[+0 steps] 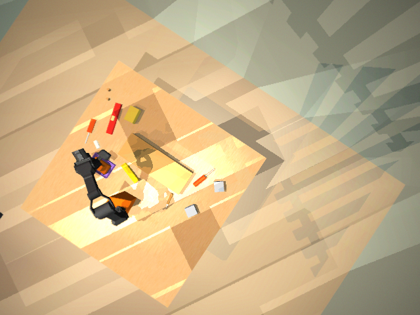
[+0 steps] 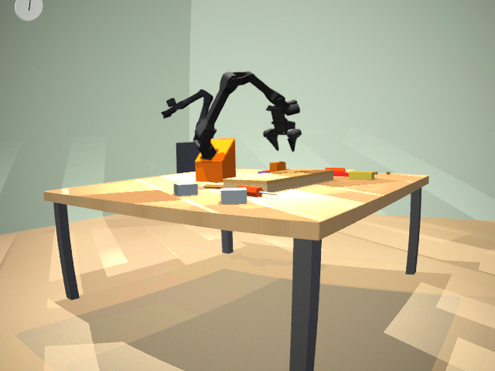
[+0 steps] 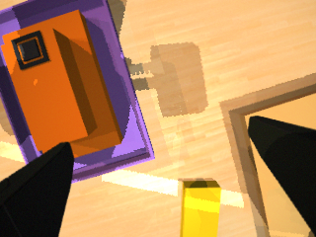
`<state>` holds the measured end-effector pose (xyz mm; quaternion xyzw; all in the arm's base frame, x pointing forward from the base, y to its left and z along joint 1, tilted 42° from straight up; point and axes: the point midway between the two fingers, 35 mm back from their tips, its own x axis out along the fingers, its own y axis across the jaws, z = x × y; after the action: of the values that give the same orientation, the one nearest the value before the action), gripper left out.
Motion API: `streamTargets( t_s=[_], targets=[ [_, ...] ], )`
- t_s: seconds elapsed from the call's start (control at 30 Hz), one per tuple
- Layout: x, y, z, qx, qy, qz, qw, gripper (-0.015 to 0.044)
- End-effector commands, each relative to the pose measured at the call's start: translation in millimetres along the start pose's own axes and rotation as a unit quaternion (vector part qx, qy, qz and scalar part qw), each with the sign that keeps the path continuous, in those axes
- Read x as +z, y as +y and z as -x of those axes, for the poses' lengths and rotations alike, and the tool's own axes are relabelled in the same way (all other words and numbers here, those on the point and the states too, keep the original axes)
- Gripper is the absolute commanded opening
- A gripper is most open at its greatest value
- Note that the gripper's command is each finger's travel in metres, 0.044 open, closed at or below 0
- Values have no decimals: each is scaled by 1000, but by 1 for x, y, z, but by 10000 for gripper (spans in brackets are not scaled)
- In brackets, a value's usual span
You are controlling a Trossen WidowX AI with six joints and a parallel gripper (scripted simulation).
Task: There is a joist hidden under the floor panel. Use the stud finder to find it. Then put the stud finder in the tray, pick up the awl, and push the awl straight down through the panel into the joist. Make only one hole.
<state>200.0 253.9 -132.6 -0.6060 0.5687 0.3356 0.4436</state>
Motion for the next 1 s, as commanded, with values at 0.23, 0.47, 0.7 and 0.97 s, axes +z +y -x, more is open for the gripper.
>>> streamTargets(
  t_s=[0.23,0.47,0.7,0.97],
  targets=[
    [-139,-132,38,-33,0,-225,974,440],
    [-260,-167,53,-56,34,-358,931,440],
    [-385,-154,68,-78,92,-483,867,440],
    [-470,-114,85,-91,150,-569,803,440]
  ],
)
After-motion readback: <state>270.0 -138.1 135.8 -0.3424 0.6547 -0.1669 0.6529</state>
